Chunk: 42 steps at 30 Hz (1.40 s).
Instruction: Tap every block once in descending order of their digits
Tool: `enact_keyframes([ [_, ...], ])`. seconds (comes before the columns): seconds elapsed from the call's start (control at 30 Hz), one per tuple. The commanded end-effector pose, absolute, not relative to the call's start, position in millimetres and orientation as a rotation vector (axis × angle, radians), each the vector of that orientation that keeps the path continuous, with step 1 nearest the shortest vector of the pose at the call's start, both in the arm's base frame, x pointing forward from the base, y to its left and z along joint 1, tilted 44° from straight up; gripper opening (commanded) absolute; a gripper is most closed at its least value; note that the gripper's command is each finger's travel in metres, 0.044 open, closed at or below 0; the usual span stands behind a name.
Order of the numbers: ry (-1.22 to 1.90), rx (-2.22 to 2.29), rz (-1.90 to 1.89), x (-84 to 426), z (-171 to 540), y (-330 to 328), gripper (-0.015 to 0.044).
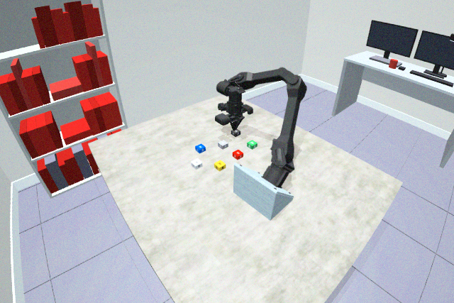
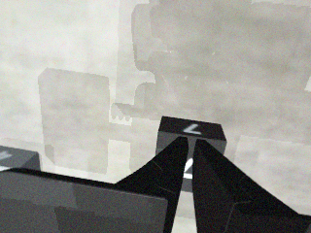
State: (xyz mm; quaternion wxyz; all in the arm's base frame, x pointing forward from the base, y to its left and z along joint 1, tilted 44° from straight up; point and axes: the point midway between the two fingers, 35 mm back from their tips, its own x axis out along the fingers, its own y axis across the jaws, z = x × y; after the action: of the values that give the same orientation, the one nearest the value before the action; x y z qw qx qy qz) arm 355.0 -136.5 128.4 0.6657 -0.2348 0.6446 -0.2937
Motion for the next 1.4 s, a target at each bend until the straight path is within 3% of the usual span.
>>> enact_keyframes([
  [0.0,1.455,-0.53,-0.664,354.8,141.2,-124.6,0.002],
  [0.57,1.506,-0.64,-0.575,352.9,204.6,-62.0,0.002],
  [1.0,1.468,-0.532,-0.658,226.7,187.3,-43.4,0.002],
  [1.2,1.468,-0.529,-0.657,225.9,180.1,-49.2,0.002],
  [1.37,1.465,-0.53,-0.66,225.1,135.1,-93.3,0.002],
])
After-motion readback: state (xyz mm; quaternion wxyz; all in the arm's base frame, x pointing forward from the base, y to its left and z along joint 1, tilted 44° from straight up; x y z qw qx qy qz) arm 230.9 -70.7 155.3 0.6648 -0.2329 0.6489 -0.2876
